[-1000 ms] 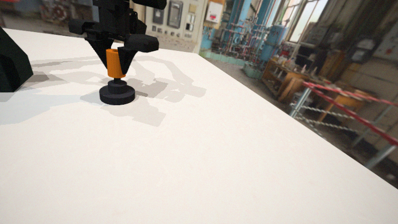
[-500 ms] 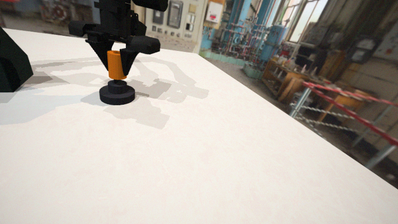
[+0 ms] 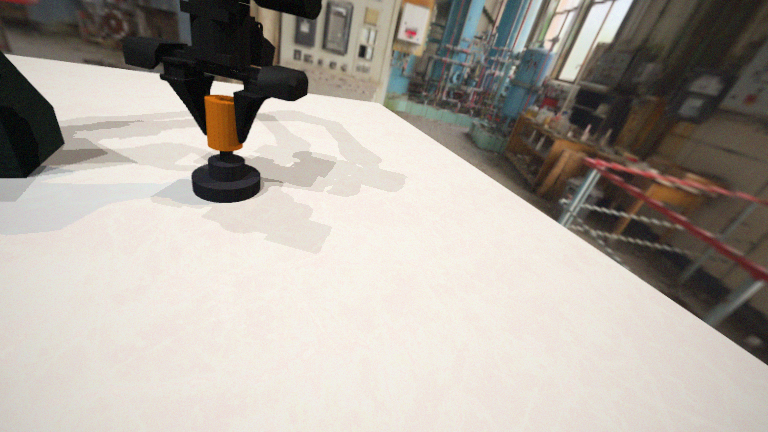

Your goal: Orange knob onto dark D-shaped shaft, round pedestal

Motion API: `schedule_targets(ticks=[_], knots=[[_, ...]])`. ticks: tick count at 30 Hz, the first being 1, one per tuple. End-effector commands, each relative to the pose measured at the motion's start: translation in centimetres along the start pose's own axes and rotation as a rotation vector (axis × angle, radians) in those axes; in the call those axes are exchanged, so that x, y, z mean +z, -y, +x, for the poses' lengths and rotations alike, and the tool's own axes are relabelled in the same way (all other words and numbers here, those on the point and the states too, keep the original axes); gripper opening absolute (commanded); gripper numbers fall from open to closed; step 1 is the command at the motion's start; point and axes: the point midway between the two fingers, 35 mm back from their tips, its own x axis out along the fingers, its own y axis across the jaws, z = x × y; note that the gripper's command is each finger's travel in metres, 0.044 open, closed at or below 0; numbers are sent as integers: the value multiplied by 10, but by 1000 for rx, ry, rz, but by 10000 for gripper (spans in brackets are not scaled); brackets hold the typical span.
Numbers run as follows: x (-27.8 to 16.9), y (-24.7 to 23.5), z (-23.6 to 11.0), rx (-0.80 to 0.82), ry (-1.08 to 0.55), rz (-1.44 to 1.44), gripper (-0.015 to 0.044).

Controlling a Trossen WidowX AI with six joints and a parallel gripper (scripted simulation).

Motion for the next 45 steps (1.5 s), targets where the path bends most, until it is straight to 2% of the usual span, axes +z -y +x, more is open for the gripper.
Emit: schedule_targets(ticks=[1,45], knots=[[0,-2,-1,-3,0,-92,0],[0,0,3,-3,0,-92,0]])
